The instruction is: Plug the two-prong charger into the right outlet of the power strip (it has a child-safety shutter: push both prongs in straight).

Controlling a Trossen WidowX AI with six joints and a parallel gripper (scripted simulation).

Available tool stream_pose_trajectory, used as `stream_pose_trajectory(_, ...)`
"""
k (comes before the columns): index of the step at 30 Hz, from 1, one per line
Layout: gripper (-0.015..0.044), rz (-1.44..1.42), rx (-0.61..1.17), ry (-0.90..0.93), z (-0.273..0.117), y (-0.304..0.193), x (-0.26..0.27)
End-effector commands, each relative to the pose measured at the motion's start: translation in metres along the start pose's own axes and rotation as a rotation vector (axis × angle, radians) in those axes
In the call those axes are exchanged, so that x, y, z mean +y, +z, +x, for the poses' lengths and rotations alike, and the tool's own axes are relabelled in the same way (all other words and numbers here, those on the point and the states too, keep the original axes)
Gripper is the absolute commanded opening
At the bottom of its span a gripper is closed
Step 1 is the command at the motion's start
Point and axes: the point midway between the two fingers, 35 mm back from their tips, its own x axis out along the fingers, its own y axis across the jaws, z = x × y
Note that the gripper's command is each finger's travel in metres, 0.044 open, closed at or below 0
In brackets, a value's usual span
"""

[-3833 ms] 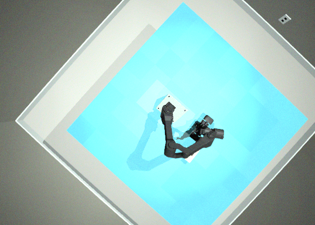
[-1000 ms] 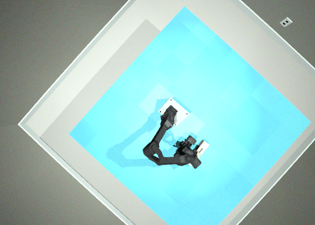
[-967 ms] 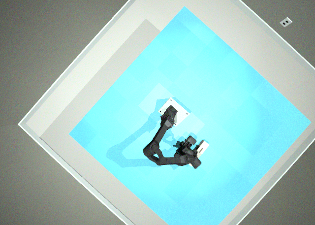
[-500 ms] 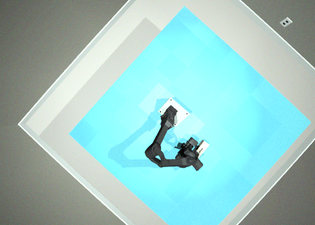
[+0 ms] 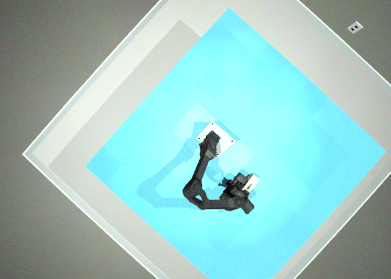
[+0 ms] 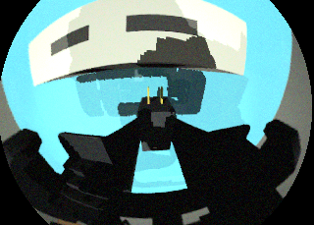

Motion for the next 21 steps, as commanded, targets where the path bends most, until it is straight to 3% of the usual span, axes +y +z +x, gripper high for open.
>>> stream_pose_trajectory(1,0.0000,0.003,-0.002,-0.006,-0.0009,0.0052,-0.0023)
stream_pose_trajectory(21,0.0000,0.004,-0.001,-0.007,-0.0012,0.0087,-0.0034)
